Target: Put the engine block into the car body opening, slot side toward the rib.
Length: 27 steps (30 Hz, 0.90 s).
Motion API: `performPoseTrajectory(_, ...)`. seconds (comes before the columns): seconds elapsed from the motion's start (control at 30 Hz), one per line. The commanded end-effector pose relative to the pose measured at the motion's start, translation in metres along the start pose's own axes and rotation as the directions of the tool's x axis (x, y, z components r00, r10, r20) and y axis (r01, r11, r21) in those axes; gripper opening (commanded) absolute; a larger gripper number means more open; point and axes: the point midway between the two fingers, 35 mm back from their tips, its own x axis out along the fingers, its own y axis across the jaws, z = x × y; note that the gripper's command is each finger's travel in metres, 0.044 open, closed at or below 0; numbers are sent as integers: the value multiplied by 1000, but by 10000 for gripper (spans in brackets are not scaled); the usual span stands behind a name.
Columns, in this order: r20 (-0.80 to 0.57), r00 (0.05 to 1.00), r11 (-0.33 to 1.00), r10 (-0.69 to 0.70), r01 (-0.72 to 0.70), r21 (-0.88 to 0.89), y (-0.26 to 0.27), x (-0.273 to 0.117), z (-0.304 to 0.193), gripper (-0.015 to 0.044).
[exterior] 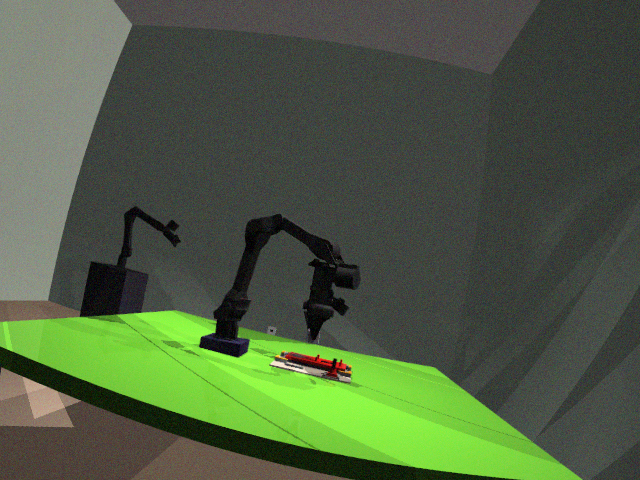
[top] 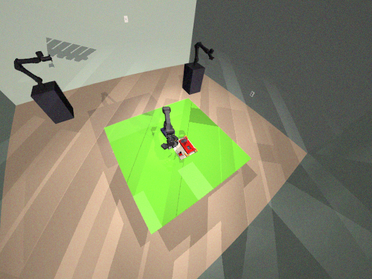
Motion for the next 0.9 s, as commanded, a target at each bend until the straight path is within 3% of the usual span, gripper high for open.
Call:
performPoseTrajectory(0.0, 40, 999, 1000, 2, -2, 0, 0, -1, -2, 0)
performPoseTrajectory(0.3, 298, 955, 1000, 10, -12, 5, -1, 2, -10, 0)
performPoseTrajectory(0.63, 599, 801, 1000, 4, -6, 1, -1, 8, -21, 0)
performPoseTrajectory(0.87, 638, 770, 1000, 0, 1, -1, -1, 8, -23, 0)
